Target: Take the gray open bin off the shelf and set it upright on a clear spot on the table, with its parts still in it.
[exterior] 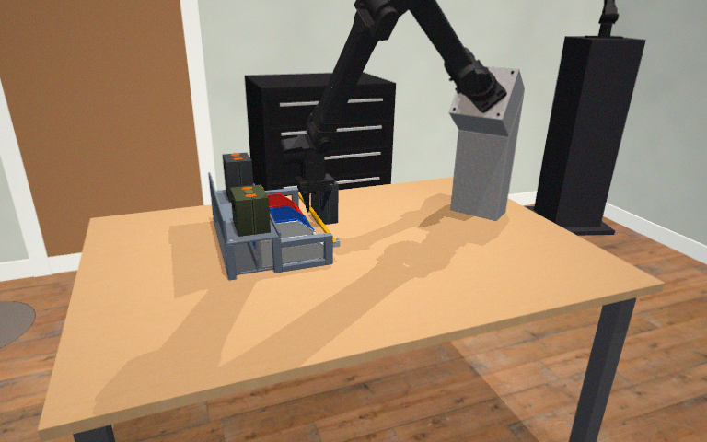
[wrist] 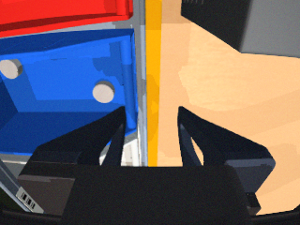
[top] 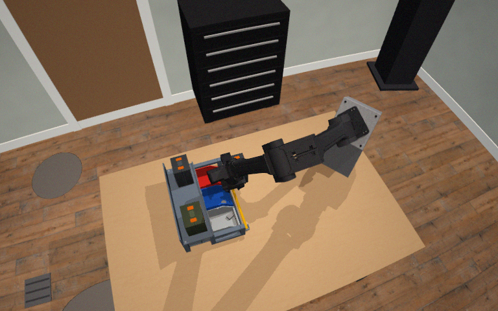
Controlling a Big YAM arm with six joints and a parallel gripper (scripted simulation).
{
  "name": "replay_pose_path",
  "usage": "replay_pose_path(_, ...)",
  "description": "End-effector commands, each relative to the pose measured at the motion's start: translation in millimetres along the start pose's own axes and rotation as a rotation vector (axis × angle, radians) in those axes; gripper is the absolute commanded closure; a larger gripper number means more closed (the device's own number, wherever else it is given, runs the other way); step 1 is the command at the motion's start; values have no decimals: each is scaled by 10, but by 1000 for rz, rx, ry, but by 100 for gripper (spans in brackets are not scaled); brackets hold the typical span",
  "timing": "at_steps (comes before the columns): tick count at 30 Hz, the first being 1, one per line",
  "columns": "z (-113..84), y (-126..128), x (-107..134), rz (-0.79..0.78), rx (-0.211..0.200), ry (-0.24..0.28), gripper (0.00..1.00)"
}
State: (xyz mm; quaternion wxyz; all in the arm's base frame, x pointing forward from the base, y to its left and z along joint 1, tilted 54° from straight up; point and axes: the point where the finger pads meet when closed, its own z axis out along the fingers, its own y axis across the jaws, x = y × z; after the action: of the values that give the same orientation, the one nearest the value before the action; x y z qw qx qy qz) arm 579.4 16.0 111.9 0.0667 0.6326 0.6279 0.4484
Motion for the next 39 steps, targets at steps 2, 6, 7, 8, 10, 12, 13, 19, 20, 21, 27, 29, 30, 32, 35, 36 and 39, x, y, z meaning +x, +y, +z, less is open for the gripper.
replay_pose_path(2,-31,101,110,-15,-18,6,57)
replay_pose_path(6,-32,93,111,-16,-18,7,57)
replay_pose_path(7,-33,88,112,-16,-19,7,57)
replay_pose_path(8,-33,84,112,-17,-19,7,57)
replay_pose_path(10,-34,76,113,-17,-20,7,57)
replay_pose_path(12,-34,73,114,-18,-20,7,57)
replay_pose_path(13,-34,72,114,-18,-20,7,57)
replay_pose_path(19,-34,72,114,-18,-20,7,57)
replay_pose_path(20,-34,72,114,-18,-20,7,57)
replay_pose_path(21,-34,72,114,-18,-20,7,57)
replay_pose_path(27,-34,72,114,-18,-20,7,57)
replay_pose_path(29,-34,72,114,-18,-20,7,57)
replay_pose_path(30,-34,72,114,-18,-20,7,57)
replay_pose_path(32,-34,72,114,-18,-20,7,57)
replay_pose_path(35,-34,72,114,-18,-20,7,57)
replay_pose_path(36,-34,72,114,-18,-20,7,57)
replay_pose_path(39,-34,72,114,-18,-20,7,57)
